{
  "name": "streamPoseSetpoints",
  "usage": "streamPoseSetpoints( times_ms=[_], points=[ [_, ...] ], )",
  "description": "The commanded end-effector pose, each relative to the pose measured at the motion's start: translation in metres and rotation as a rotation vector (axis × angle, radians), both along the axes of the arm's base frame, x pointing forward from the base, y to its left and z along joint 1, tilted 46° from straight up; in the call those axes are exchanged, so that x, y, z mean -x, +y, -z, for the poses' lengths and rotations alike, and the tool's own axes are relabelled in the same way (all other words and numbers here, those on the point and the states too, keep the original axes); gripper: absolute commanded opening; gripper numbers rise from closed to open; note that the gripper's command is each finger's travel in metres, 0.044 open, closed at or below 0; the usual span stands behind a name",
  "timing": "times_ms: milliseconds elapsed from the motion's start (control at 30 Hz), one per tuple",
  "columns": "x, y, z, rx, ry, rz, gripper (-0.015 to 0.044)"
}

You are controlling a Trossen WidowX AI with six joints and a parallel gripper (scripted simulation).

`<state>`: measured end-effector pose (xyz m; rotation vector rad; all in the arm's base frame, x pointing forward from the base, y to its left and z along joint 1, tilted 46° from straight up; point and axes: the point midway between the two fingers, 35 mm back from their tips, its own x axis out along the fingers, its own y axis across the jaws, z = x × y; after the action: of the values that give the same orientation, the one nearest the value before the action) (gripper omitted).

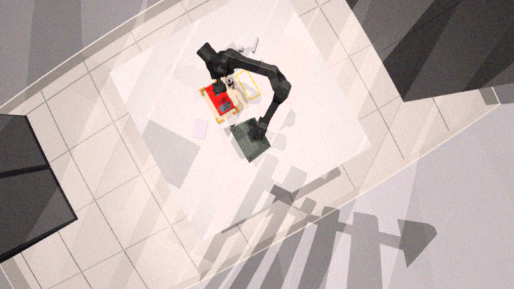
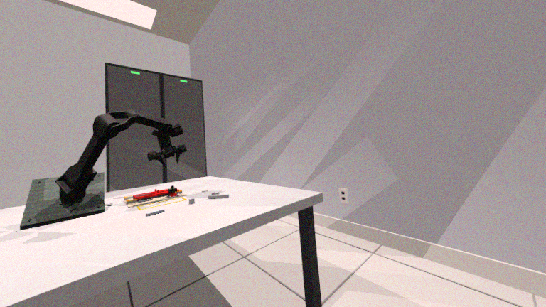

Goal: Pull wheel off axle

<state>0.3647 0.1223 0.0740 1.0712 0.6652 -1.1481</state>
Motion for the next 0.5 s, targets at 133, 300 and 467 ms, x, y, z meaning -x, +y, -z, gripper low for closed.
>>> streamPoseSetpoints(
  times_ms=[133, 300, 467],
  points=[
    [-0.0036, -0.0751, -0.0002, 0.392, 0.285, 0.043, 0.0300],
    [-0.0036, -0.0751, -0.0002, 0.392, 0.285, 0.043, 0.0300],
    [0.0004, -0.0775, -0.0022, 0.392, 0.285, 0.043, 0.0300]
  ],
)
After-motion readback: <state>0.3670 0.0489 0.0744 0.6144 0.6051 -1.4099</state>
